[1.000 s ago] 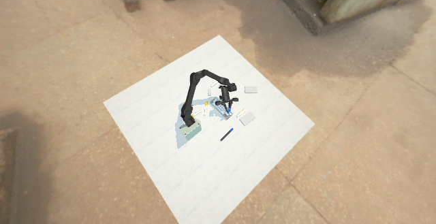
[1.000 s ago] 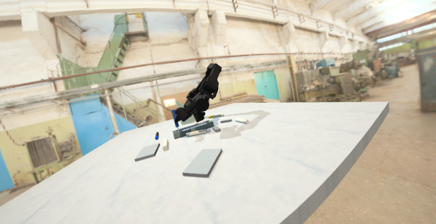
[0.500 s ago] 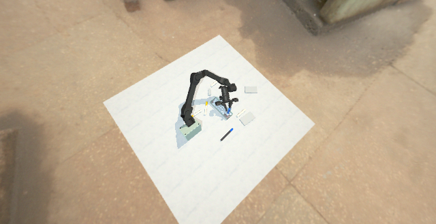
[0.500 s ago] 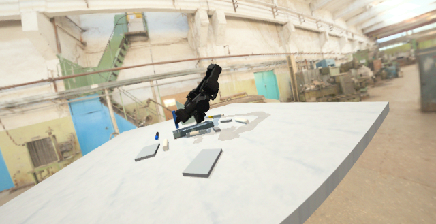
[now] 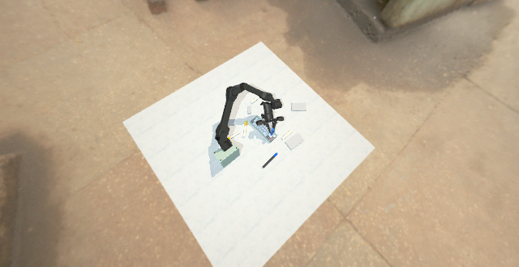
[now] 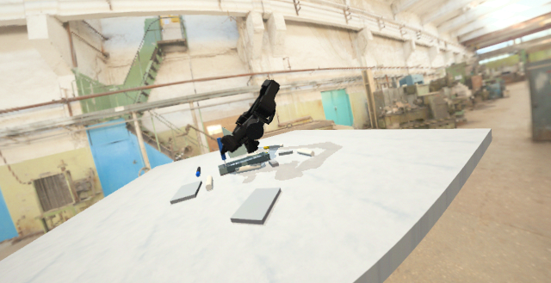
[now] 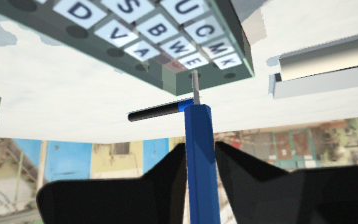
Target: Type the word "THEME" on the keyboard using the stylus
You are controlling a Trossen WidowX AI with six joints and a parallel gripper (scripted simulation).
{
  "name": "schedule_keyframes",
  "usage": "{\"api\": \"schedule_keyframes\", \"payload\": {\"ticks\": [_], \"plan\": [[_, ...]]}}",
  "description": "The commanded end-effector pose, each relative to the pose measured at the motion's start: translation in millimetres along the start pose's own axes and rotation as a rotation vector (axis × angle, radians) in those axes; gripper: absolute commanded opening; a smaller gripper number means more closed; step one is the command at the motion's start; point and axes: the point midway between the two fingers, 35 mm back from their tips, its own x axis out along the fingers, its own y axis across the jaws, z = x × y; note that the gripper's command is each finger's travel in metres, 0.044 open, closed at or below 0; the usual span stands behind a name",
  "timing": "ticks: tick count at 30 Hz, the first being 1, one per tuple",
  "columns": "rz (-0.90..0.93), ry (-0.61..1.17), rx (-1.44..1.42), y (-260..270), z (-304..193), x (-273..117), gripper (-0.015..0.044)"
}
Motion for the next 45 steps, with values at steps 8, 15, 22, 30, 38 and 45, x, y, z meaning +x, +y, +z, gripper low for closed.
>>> {"api": "schedule_keyframes", "payload": {"ticks": [8, 15, 22, 30, 38, 45], "plan": [[-0.005, -0.004, 0.013, -0.3, -22.6, -11.8, 0.0078], [-0.005, -0.003, 0.013, -0.6, -22.5, -12.1, 0.0012], [-0.004, 0.0, 0.005, -9.9, -20.0, -21.9, 0.0], [-0.003, 0.001, 0.0, -14.8, -4.0, -18.3, 0.0], [-0.003, 0.001, 0.0, -15.7, 0.4, -16.7, 0.0053], [-0.003, 0.001, 0.0, -16.0, 4.0, -14.9, 0.0081]]}}
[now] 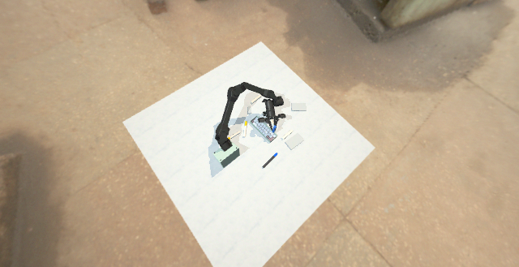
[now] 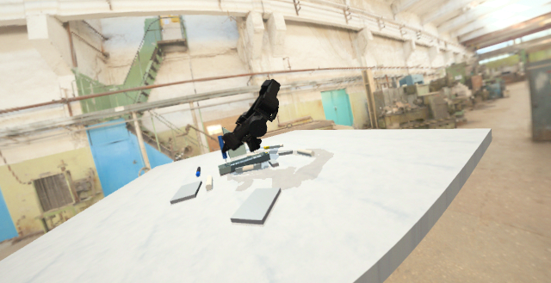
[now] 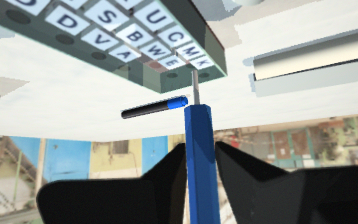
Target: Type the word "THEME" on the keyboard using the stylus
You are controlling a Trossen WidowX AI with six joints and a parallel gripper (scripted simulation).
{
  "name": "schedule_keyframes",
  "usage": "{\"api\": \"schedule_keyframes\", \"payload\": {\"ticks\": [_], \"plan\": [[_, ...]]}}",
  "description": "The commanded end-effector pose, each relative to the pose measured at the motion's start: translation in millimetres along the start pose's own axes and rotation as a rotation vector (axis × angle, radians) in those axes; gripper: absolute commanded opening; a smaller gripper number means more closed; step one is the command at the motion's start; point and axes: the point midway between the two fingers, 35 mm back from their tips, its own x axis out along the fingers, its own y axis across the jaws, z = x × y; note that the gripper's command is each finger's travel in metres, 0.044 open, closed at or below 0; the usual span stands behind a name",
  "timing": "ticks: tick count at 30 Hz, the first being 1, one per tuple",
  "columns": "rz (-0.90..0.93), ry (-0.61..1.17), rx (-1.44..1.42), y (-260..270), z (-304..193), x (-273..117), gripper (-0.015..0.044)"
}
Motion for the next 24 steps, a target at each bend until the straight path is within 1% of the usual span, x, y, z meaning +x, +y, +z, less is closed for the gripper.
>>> {"api": "schedule_keyframes", "payload": {"ticks": [1, 24], "plan": [[0.001, -0.004, 0.002, 0.1, 3.9, 1.4, 0.0081], [0.001, -0.004, 0.002, 1.1, 6.2, 2.9, 0.0081]]}}
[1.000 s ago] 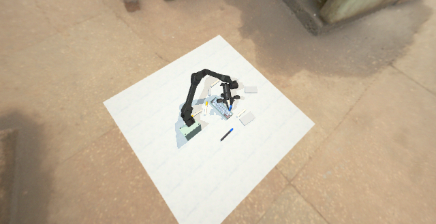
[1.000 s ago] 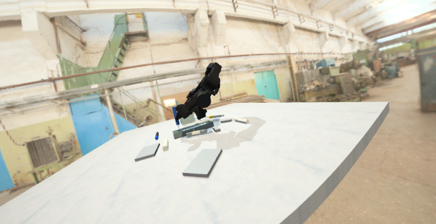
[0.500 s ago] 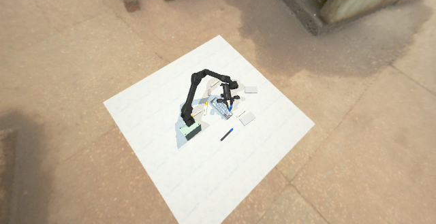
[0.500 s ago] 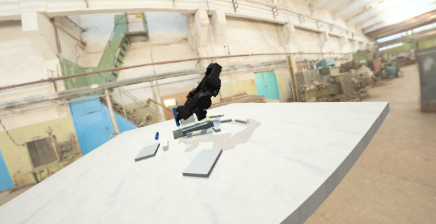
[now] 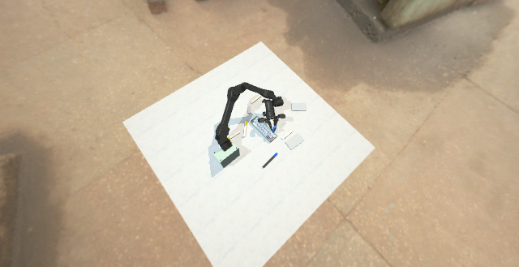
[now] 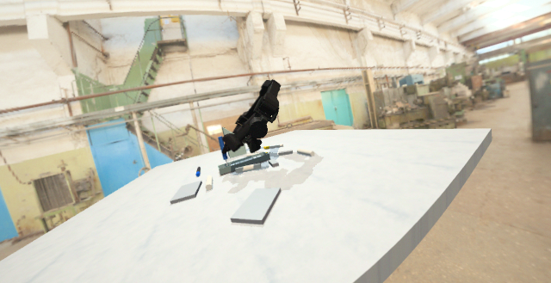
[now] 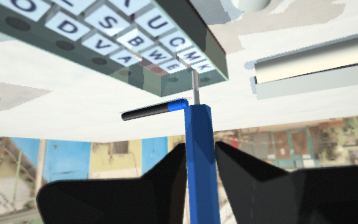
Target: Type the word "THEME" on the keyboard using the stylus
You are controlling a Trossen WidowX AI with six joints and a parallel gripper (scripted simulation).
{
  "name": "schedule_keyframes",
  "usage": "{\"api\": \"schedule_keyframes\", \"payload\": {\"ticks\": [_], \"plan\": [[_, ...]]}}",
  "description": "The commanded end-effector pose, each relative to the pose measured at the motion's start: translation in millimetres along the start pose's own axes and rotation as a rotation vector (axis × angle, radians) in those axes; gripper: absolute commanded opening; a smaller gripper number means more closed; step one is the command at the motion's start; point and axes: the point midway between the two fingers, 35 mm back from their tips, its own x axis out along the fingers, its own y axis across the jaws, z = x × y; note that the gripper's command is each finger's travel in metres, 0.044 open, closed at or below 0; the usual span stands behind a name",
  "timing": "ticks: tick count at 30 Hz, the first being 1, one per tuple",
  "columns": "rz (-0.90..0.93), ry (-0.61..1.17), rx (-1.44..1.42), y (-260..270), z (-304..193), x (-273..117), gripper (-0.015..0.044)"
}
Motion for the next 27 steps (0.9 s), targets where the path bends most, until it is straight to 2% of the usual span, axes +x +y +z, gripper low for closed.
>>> {"api": "schedule_keyframes", "payload": {"ticks": [1, 27], "plan": [[0.001, -0.004, 0.002, 0.4, 2.8, 1.0, 0.0081], [0.001, -0.004, 0.002, 0.5, 10.1, 5.2, 0.0081]]}}
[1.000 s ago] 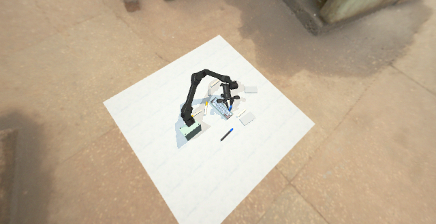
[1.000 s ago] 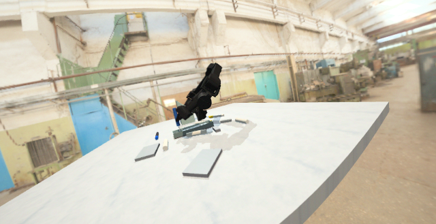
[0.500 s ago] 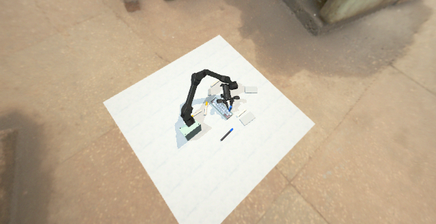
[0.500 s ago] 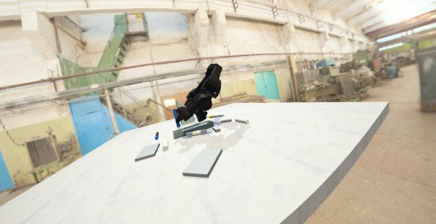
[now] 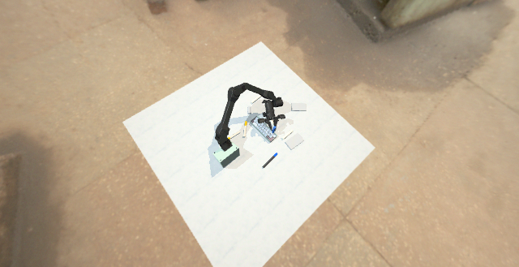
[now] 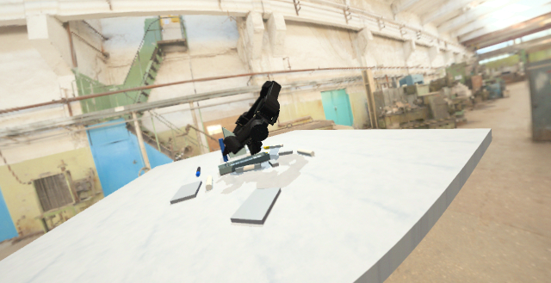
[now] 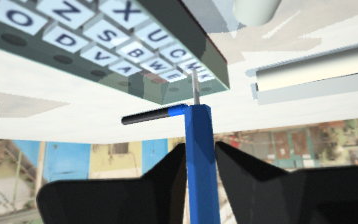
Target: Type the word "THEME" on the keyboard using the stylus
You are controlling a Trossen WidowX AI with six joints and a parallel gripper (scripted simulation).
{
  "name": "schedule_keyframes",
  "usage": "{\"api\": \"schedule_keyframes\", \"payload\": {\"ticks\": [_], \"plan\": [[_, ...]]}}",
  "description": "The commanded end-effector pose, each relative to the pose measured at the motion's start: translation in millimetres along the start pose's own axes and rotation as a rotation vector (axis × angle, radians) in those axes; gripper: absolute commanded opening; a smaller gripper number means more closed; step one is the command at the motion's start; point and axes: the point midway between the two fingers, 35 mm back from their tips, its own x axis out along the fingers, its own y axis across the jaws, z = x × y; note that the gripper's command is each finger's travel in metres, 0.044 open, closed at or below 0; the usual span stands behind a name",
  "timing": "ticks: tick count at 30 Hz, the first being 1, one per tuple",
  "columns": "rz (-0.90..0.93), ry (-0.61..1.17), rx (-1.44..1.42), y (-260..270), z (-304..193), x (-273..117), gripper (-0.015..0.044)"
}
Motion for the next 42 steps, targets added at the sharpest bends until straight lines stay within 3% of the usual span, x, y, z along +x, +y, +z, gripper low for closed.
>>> {"api": "schedule_keyframes", "payload": {"ticks": [1, 22, 35, 42], "plan": [[0.001, -0.004, 0.002, 0.4, 3.3, 1.3, 0.0081], [0.001, -0.004, 0.002, 0.4, 5.3, 2.4, 0.0081], [-0.002, -0.009, 0.016, 0.7, -26.7, -14.6, 0.0084], [-0.002, -0.009, 0.016, 0.7, -26.7, -14.6, 0.0038]]}}
